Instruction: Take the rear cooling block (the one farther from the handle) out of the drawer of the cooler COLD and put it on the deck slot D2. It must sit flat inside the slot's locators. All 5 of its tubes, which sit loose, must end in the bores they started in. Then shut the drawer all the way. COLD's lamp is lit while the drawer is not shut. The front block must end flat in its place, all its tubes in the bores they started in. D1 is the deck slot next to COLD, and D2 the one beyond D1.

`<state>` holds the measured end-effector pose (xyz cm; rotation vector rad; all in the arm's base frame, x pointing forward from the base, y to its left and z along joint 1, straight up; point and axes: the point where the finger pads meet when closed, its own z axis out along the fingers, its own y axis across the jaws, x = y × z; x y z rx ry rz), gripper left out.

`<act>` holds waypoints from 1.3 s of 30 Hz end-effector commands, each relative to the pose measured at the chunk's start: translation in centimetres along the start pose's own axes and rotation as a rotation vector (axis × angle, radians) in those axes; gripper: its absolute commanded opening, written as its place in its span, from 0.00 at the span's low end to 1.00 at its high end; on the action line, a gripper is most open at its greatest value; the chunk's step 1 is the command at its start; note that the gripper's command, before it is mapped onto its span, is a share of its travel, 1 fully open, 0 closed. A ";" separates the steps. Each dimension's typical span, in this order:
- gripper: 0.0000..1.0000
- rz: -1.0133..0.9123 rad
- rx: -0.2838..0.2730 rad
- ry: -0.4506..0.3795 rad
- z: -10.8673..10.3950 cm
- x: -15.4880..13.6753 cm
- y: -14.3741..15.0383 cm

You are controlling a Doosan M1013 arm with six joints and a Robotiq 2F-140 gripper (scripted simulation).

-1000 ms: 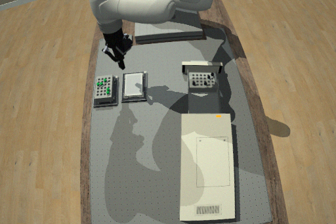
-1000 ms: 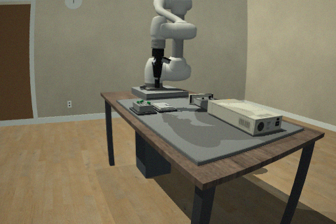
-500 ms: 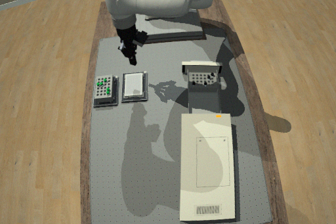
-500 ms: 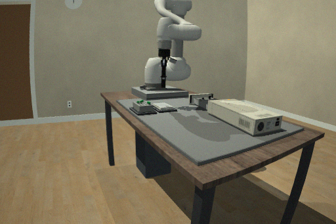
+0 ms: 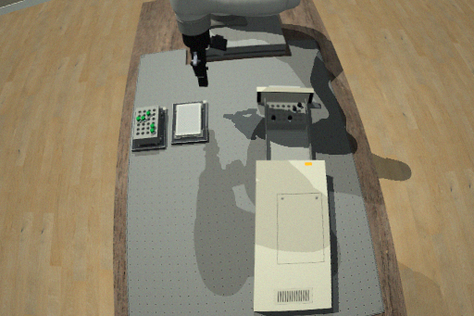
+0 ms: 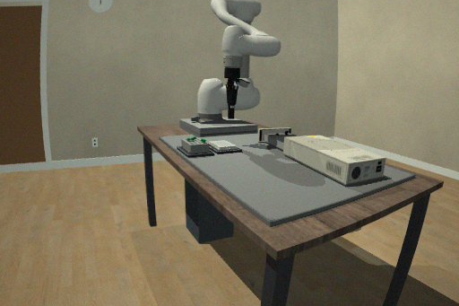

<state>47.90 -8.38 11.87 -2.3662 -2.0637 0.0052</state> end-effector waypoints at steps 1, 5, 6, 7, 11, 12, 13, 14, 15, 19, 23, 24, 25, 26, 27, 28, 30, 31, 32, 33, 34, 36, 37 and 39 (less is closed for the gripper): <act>0.10 -0.045 -0.002 0.005 0.1 1.9 -1.0; 0.10 -0.036 0.000 0.005 0.1 2.6 -1.4; 0.10 -0.036 -0.001 0.004 0.1 3.0 -1.6; 0.10 -0.036 -0.001 0.004 0.1 3.4 -1.7; 0.10 -0.036 -0.001 0.004 0.2 4.8 -2.4; 0.10 -0.037 -0.001 0.004 0.2 5.1 -2.6; 0.10 -0.037 -0.001 0.004 0.2 5.5 -2.8; 0.10 -0.037 -0.001 0.004 0.2 5.9 -2.9; 0.10 -0.037 -0.001 0.004 0.2 6.2 -3.1; 0.10 -0.037 -0.001 0.004 0.3 7.7 -3.8; 0.10 -0.037 0.000 0.004 0.3 8.4 -4.2; 0.10 -0.037 -0.001 0.004 0.3 8.7 -4.3; 0.10 -0.037 -0.001 0.004 0.3 9.1 -4.5; 0.10 -0.037 -0.001 0.004 0.3 9.5 -4.7; 0.10 -0.037 -0.001 0.004 0.3 9.8 -4.8; 0.10 -0.037 -0.001 0.004 0.4 10.2 -5.0; 0.10 -0.037 -0.001 0.004 0.4 10.9 -5.3; 0.10 -0.037 -0.001 0.004 0.4 11.3 -5.5; 0.10 -0.037 -0.001 0.004 0.4 11.6 -5.7; 0.10 -0.037 -0.001 0.004 0.4 12.0 -5.9; 0.10 -0.037 -0.001 0.004 0.4 12.3 -6.0; 0.10 -0.037 0.000 0.004 0.4 13.1 -6.4; 0.10 -0.037 0.000 0.004 0.4 13.1 -6.4; 0.10 -0.037 0.000 0.004 0.5 13.4 -6.6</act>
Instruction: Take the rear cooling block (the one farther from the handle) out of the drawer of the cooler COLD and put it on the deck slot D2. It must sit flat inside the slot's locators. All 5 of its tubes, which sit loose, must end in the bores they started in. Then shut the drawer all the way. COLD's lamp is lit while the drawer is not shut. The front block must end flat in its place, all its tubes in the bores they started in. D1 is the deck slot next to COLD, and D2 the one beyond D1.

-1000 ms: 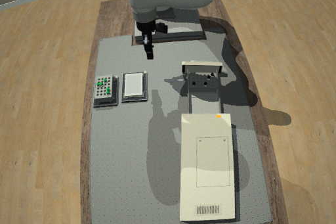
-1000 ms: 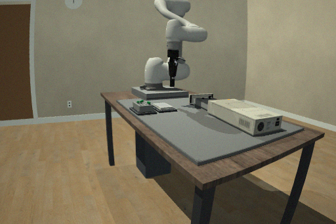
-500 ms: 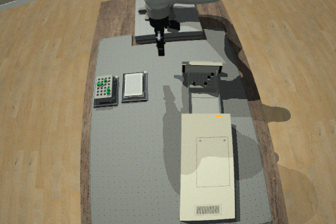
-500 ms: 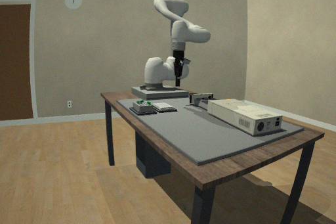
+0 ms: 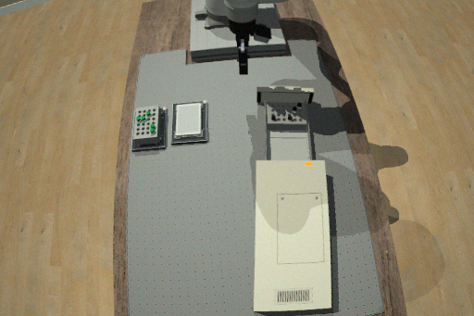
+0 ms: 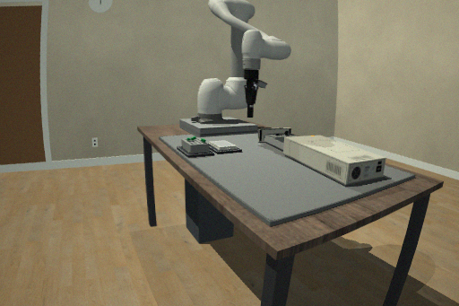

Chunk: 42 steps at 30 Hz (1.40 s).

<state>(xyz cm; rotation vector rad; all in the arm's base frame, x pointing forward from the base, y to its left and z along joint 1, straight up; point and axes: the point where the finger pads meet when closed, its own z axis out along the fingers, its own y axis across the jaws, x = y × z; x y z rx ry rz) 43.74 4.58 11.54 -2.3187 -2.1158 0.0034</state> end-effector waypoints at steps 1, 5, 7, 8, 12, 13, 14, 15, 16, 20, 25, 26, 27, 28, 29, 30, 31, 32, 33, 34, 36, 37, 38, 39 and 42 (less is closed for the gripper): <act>0.10 0.008 0.000 0.003 0.1 1.5 -0.8; 0.10 0.008 0.000 0.003 0.2 3.0 -1.4; 0.10 0.008 0.000 0.003 0.2 3.8 -1.7; 0.10 0.008 0.000 0.003 0.2 4.1 -1.9; 0.10 0.008 0.001 0.003 0.3 5.6 -2.5; 0.10 0.008 0.001 0.003 0.3 6.0 -2.6; 0.10 0.008 0.001 0.003 0.3 6.3 -2.8; 0.10 0.008 0.001 0.003 0.3 6.3 -2.8; 0.10 0.008 0.001 0.003 0.3 6.3 -2.8; 0.10 0.008 0.001 0.003 0.4 7.8 -3.4; 0.10 0.008 0.001 0.003 0.4 9.7 -4.1; 0.10 0.008 0.001 0.003 0.4 10.0 -4.2; 0.10 0.008 0.002 0.003 0.5 10.4 -4.4; 0.10 0.008 0.002 0.003 0.5 10.8 -4.5; 0.10 0.008 0.002 0.003 0.5 11.2 -4.6; 0.10 0.008 0.002 0.003 0.5 11.5 -4.8; 0.10 0.008 0.001 0.003 0.5 11.9 -4.9; 0.10 0.008 0.001 0.003 0.5 11.9 -4.9; 0.10 0.008 0.001 0.003 0.5 11.9 -4.9; 0.10 0.008 0.001 0.003 0.5 12.3 -5.0; 0.10 0.008 0.000 0.004 0.4 13.1 -5.2; 0.10 0.008 -0.001 0.004 0.4 13.5 -5.3; 0.10 0.008 -0.002 0.005 0.4 13.9 -5.4; 0.10 0.008 -0.002 0.005 0.4 14.3 -5.6; 0.10 0.008 -0.002 0.004 0.4 14.4 -5.7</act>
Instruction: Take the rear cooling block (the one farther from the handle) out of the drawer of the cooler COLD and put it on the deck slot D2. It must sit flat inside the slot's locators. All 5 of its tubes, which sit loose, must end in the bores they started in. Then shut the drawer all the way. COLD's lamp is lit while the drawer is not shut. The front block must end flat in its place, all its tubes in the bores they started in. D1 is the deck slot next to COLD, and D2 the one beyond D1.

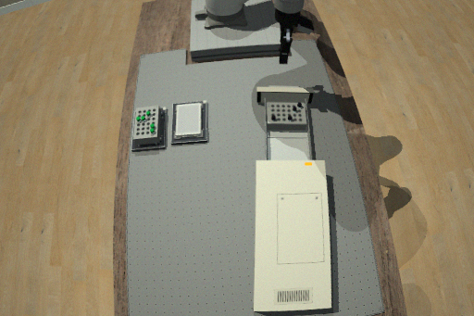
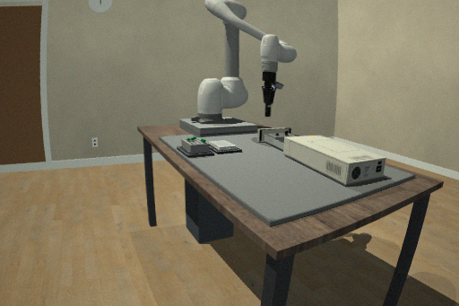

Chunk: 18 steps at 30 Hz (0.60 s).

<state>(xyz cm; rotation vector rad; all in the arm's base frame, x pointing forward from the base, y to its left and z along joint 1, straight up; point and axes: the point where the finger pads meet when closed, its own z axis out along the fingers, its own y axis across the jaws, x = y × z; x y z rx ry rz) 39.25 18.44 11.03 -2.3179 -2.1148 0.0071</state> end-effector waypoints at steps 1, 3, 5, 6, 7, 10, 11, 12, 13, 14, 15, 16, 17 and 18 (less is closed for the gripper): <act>0.10 0.008 -0.005 0.005 -0.2 1.0 0.1; 0.10 0.008 -0.005 0.005 -0.2 1.0 0.0; 0.10 0.008 -0.004 0.005 -0.2 1.0 0.0; 0.10 0.008 -0.004 0.005 -0.2 1.0 0.0; 0.10 0.008 -0.004 0.005 -0.2 1.0 0.0; 0.10 0.010 -0.002 0.004 0.3 0.9 -0.1; 0.10 0.010 -0.001 0.003 0.5 0.8 -0.2; 0.10 0.010 0.001 0.003 0.7 0.8 -0.3; 0.10 0.010 0.001 0.003 0.9 0.8 -0.3; 0.10 0.010 0.001 0.003 1.0 0.8 -0.3; 0.10 0.010 0.001 0.003 1.1 0.8 -0.3; 0.10 0.010 0.001 0.003 1.3 0.8 -0.3; 0.10 0.010 0.001 0.003 1.4 0.8 -0.3; 0.10 0.010 0.001 0.003 1.5 0.8 -0.3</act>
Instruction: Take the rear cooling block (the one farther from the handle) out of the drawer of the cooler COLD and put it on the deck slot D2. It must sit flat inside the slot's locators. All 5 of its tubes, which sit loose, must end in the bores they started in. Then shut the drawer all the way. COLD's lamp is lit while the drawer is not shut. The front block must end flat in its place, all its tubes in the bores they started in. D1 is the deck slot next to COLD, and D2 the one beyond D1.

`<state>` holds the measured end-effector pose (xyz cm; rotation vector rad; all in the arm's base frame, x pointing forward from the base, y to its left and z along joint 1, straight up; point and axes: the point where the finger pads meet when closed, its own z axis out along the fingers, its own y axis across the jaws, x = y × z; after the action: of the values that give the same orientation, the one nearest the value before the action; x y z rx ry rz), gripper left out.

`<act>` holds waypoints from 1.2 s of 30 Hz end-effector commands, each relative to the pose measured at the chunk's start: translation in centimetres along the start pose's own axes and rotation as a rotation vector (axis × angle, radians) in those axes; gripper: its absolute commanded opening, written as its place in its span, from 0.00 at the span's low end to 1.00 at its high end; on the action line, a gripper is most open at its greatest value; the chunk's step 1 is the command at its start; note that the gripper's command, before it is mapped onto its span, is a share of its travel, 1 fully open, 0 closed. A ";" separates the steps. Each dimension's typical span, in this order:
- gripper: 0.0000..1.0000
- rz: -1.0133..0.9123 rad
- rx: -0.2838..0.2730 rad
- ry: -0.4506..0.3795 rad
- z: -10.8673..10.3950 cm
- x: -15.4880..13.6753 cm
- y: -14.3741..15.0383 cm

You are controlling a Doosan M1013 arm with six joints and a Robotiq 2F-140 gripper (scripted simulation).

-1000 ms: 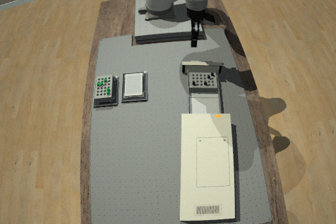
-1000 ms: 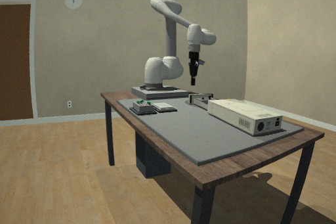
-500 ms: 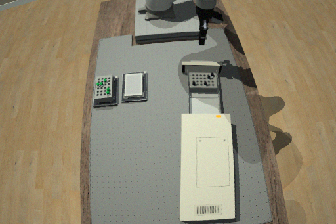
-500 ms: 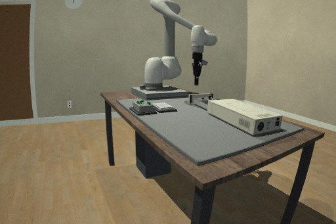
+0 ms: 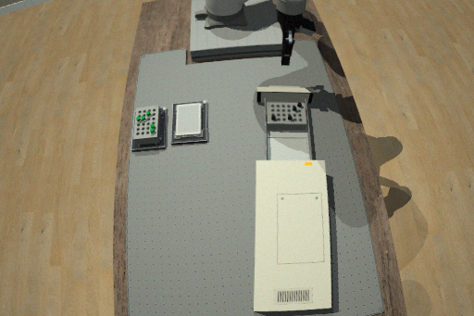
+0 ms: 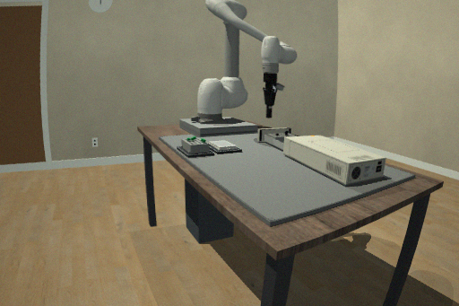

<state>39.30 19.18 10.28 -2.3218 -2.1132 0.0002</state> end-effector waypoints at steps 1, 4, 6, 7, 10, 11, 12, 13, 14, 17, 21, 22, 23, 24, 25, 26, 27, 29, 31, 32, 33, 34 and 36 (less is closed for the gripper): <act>0.10 0.007 0.005 0.001 0.9 0.0 -0.3; 0.10 0.007 0.005 0.001 1.3 0.0 -0.3; 0.10 0.007 0.005 0.001 1.4 0.0 -0.3; 0.10 0.007 0.005 0.001 1.4 0.0 -0.3; 0.10 0.007 0.005 0.001 1.8 0.0 -0.3; 0.10 0.007 0.005 0.001 2.0 0.0 -0.3; 0.10 0.007 0.005 0.001 2.1 0.0 -0.3; 0.10 0.007 0.005 0.001 2.2 0.0 -0.3; 0.10 0.007 0.005 0.001 2.4 0.0 -0.3; 0.10 0.007 0.005 0.001 2.8 0.0 -0.3; 0.10 0.007 0.005 0.001 3.3 0.0 -0.3; 0.10 0.007 0.005 0.001 3.4 0.0 -0.3; 0.10 0.007 0.005 0.001 3.4 0.0 -0.3; 0.10 0.007 0.005 0.001 3.4 0.0 -0.3; 0.10 0.007 0.005 0.001 3.6 0.0 -0.3; 0.10 0.007 0.005 0.001 3.7 0.0 -0.3; 0.10 0.007 0.005 0.001 3.8 0.0 -0.3; 0.10 0.007 0.005 0.001 4.1 0.0 -0.3; 0.10 0.007 0.005 0.001 4.4 0.0 -0.3; 0.10 0.007 0.005 0.001 4.5 0.0 -0.3; 0.10 0.007 0.005 0.001 4.6 0.0 -0.3; 0.10 0.007 0.005 0.001 4.8 0.0 -0.3; 0.10 0.007 0.005 0.001 5.0 0.0 -0.3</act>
<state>39.29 19.17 6.03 -2.3221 -2.1131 0.0003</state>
